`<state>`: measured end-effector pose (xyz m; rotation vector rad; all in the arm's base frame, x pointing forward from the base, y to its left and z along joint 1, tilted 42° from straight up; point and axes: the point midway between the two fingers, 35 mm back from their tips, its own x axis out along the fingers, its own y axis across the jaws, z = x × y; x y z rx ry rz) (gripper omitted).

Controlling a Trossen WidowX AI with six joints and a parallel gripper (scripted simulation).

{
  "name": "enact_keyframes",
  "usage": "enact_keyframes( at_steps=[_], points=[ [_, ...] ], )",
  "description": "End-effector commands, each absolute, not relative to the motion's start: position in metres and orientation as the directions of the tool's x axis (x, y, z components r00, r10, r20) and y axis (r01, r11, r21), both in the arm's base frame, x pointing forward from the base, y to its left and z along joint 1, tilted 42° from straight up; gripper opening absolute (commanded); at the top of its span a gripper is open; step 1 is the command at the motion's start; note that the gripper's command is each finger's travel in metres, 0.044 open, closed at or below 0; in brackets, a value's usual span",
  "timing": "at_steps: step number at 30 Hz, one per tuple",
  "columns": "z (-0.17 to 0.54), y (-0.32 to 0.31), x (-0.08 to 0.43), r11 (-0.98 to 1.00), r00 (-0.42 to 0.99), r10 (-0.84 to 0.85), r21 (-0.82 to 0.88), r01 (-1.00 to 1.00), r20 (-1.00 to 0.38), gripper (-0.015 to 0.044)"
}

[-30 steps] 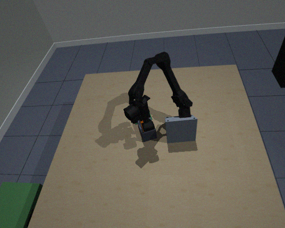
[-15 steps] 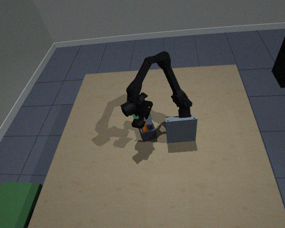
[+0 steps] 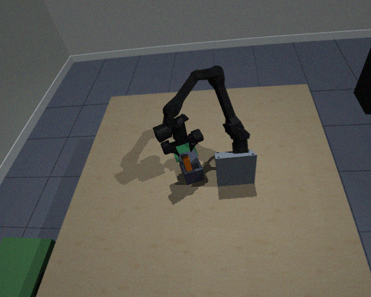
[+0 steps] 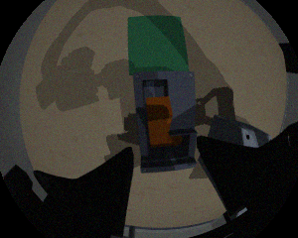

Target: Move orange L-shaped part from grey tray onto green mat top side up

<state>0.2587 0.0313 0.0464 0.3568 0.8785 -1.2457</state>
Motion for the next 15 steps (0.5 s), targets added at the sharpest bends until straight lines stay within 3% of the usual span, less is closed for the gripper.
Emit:
enact_keyframes(
  at_steps=[1, 15],
  points=[
    [0.053, 0.029, 0.261, 0.266, 0.068, -0.667, -0.151, 0.952, -0.742, 0.0280],
    [0.029, 0.008, 0.263, 0.266, 0.069, -0.668, -0.151, 0.952, -0.741, 0.0280]
  ],
)
